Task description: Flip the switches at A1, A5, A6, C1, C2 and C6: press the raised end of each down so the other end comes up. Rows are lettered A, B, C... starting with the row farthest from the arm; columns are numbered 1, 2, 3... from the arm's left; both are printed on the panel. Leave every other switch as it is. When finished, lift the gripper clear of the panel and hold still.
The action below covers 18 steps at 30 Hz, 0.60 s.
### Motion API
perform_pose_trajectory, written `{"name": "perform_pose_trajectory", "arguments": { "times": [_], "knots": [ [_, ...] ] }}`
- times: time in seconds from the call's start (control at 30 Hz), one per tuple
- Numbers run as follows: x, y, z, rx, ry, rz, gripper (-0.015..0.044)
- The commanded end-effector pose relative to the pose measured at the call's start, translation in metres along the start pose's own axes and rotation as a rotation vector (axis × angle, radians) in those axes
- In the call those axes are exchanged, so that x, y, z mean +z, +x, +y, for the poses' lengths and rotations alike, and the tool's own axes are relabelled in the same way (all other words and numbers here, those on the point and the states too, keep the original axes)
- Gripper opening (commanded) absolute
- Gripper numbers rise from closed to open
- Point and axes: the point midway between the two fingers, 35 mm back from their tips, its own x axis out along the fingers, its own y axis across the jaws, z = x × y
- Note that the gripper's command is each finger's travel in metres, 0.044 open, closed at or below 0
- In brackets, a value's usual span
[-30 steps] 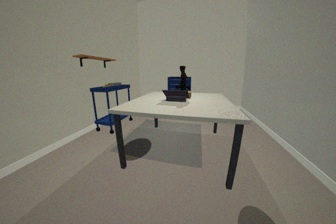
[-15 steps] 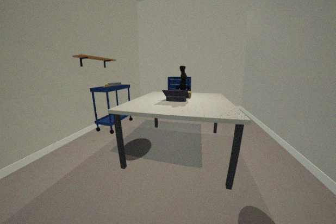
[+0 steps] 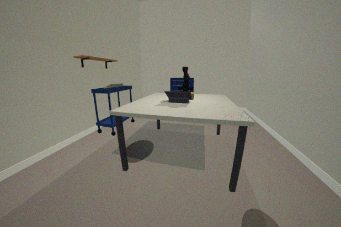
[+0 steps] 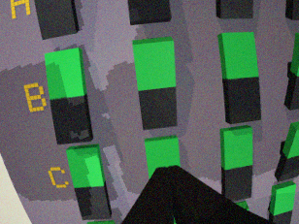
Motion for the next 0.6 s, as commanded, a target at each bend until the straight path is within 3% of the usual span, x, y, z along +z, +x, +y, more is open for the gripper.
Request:
{"name": "perform_pose_trajectory", "arguments": {
  "times": [0.0, 0.13, 0.37, 0.57],
  "knots": [
    [0.004, -0.033, 0.001, 0.002, 0.003, -0.029, 0.0],
    [0.0, -0.06, 0.0, 0.004, 0.001, -0.039, 0.0],
    [0.001, -0.059, -0.005, 0.003, 0.001, -0.034, 0.0],
    [0.006, -0.053, -0.052, -0.002, -0.004, -0.008, 0.0]
  ]
}}
